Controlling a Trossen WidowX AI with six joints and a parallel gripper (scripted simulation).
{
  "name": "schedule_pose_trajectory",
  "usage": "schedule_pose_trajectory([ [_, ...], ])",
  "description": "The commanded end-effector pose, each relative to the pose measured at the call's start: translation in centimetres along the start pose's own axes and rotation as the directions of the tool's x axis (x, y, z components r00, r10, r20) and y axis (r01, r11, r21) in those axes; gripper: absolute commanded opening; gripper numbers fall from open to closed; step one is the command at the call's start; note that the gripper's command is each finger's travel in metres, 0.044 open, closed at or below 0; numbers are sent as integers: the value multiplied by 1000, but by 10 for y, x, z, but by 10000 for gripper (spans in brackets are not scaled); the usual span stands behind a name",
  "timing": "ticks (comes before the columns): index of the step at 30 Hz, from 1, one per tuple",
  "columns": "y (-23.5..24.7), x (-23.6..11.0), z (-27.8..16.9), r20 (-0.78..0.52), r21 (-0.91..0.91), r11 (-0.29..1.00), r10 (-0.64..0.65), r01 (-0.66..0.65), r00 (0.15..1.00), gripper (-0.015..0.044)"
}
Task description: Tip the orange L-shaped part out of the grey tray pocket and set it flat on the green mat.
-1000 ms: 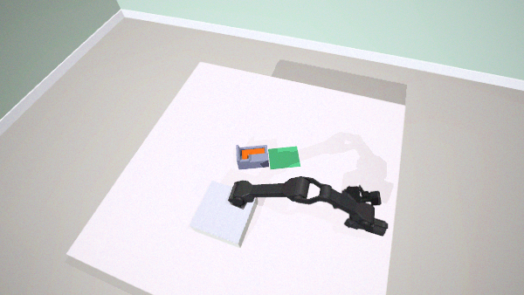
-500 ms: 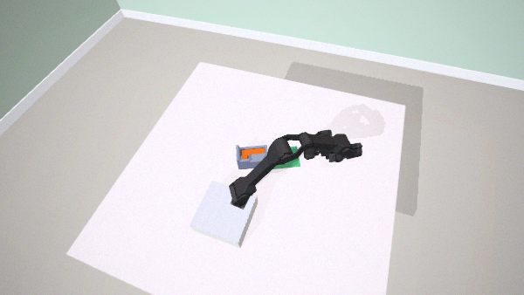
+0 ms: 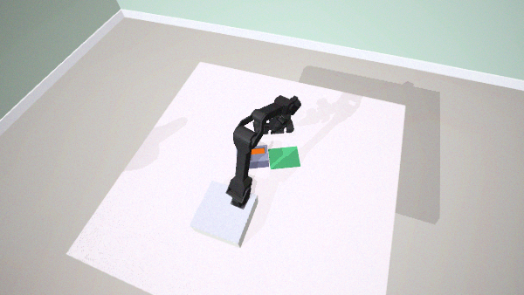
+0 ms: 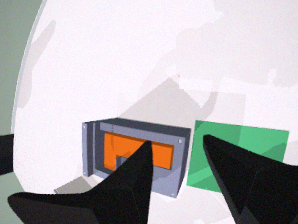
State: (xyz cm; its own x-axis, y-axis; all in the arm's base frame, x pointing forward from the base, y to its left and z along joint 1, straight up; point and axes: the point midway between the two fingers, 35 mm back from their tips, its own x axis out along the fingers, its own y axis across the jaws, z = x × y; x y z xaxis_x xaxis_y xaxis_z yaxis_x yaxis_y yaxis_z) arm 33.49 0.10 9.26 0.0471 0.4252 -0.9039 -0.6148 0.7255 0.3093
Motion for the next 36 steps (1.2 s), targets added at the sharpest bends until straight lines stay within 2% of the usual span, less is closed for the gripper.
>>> schedule_pose_trajectory([
  [1, 52, 16, 2, -118, 45, 998, -48, 54, 992, 180],
  [7, 118, 32, -10, -245, 86, 973, -189, 216, 951, 180],
  [12, 158, 39, -26, -276, 94, 931, -315, 352, 908, 180],
  [19, 158, 42, -27, -276, 94, 929, -320, 357, 906, 180],
  [27, 136, 105, -47, -276, 94, 929, -320, 357, 906, 180],
  [36, 134, 109, -48, -277, 94, 929, -320, 357, 906, 180],
])
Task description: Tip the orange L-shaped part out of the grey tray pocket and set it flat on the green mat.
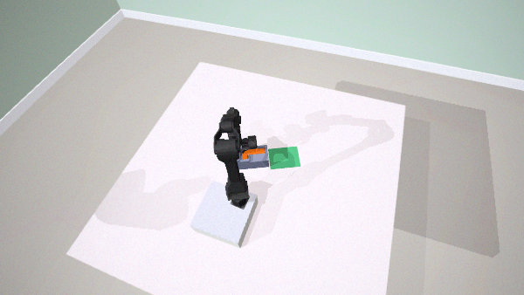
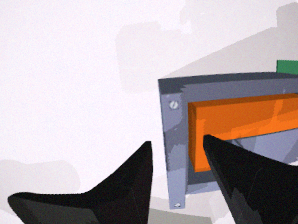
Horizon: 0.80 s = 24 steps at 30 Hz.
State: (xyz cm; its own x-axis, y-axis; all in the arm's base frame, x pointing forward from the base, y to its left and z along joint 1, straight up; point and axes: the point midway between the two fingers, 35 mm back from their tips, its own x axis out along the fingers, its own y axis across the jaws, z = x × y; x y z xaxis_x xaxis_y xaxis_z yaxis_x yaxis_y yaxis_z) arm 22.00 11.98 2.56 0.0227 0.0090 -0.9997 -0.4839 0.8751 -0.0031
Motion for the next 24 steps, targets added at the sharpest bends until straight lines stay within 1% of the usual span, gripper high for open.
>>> schedule_pose_trajectory([
  [1, -1, 6, -1, -4, 4, 1000, -4, 4, 1000, 180],
  [19, -1, 35, -2, -4, 4, 1000, -4, 4, 1000, 180],
  [24, -1, 38, -2, -4, 4, 1000, -4, 4, 1000, 180],
])
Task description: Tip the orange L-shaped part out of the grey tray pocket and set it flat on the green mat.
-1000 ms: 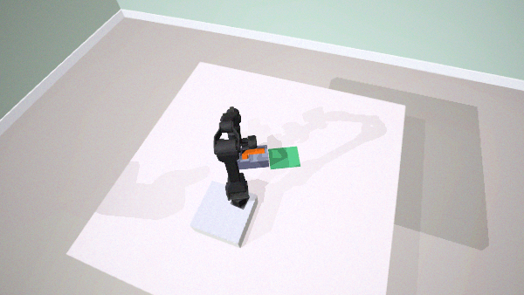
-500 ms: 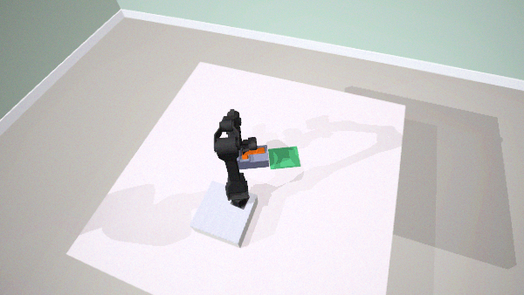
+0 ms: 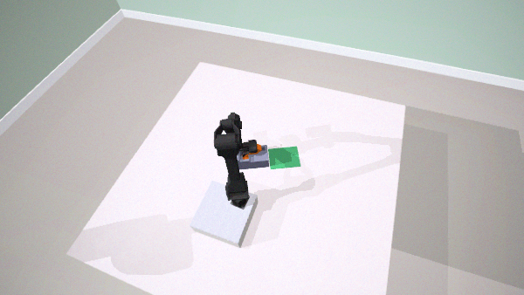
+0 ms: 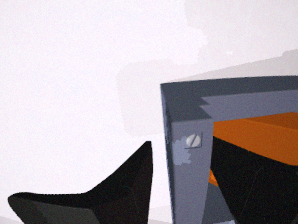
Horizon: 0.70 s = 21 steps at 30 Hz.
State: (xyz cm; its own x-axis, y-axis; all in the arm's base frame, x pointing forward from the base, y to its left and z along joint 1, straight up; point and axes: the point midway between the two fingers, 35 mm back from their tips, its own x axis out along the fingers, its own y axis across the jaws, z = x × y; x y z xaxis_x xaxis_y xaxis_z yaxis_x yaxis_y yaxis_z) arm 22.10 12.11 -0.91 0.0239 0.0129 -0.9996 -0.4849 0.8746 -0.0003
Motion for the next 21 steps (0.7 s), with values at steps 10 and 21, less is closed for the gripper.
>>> schedule_pose_trajectory([
  [10, -2, 3, -3, -7, 5, 1000, -7, 7, 1000, 180],
  [21, 1, 0, -1, -2, 1, 1000, -1, 1, 1000, 180],
])
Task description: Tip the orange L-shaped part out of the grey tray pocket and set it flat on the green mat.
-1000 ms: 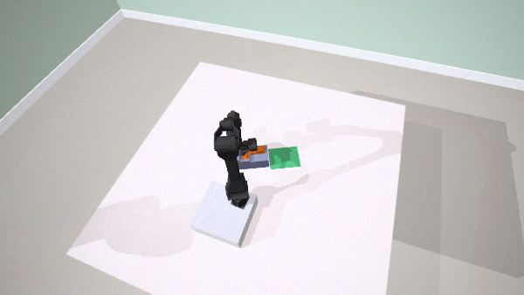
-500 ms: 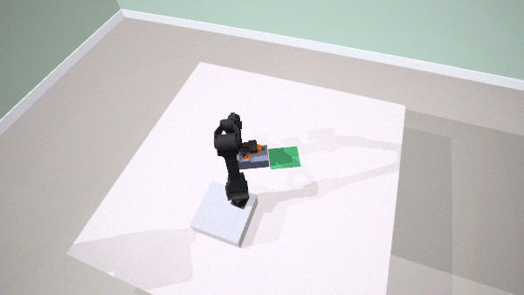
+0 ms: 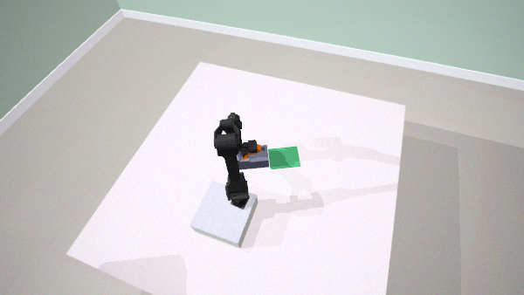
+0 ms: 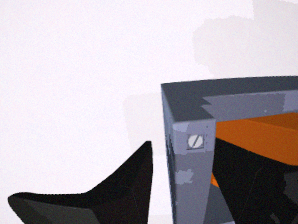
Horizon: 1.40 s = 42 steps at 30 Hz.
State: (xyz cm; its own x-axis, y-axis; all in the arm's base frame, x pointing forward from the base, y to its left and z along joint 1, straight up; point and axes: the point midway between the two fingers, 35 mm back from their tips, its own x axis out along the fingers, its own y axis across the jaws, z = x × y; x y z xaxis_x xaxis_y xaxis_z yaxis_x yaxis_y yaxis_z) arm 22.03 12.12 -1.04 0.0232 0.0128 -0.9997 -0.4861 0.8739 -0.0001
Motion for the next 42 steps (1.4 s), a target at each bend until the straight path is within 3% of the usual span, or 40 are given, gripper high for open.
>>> schedule_pose_trajectory([
  [1, 2, -3, 0, -2, 3, 1000, -2, 2, 1000, 180],
  [11, 9, -19, 0, -6, 7, 1000, -6, 7, 1000, 180],
  [19, -1, -109, -1, -5, 7, 1000, -7, 7, 1000, 180],
  [42, 0, -105, 1, 3, 11, 1000, -3, 3, 1000, 180],
])
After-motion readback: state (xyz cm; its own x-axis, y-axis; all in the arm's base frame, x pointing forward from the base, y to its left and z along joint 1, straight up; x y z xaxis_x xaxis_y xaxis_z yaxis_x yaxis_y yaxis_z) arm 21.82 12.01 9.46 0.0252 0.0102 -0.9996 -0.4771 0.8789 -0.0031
